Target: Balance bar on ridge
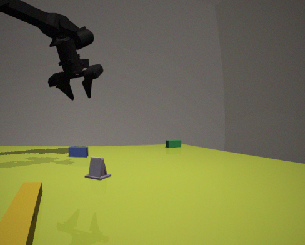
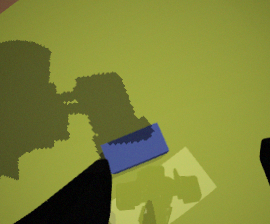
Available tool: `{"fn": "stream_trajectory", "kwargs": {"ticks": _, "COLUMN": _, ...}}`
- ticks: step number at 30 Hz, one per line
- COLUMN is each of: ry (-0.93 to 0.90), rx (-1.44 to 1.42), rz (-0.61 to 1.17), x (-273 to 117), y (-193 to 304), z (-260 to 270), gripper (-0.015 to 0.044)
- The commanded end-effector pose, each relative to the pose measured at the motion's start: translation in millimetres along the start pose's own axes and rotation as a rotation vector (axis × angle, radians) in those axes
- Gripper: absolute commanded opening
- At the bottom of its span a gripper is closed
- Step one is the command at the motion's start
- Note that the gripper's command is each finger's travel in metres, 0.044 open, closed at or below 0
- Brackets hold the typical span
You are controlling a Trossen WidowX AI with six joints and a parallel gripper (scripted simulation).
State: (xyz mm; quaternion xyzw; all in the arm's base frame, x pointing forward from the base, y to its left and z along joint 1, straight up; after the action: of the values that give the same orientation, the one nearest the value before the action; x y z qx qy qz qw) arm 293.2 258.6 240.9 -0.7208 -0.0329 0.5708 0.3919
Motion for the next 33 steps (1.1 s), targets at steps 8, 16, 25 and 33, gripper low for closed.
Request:
{"fn": "stream_trajectory", "kwargs": {"ticks": 8, "ry": 0.094, "rx": 0.263, "rz": 0.068, "x": 0, "y": 35, "z": -57, "gripper": 0.0315}}
{"fn": "stream_trajectory", "kwargs": {"ticks": 16, "ry": 0.163, "rx": 0.459, "rz": 0.102, "x": -6, "y": 65, "z": -95, "gripper": 0.0315}}
{"fn": "stream_trajectory", "kwargs": {"ticks": 25, "ry": 0.242, "rx": 0.683, "rz": 0.141, "x": -17, "y": 102, "z": -133, "gripper": 0.0315}}
{"fn": "stream_trajectory", "kwargs": {"ticks": 33, "ry": 0.313, "rx": 0.885, "rz": 0.176, "x": -30, "y": 138, "z": -161, "gripper": 0.0315}}
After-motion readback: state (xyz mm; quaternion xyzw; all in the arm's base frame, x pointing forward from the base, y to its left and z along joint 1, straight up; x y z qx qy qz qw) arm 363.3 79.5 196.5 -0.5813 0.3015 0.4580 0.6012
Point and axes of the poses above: the point midway between the two fingers, 35 mm back from their tips, its own x axis out along the fingers, its own z axis across the jaws, y = z × x, the point moved 1 cm from there along -x, back along the fingers, and after that the axes turned 1 degree about x, right-handed, at the moved point
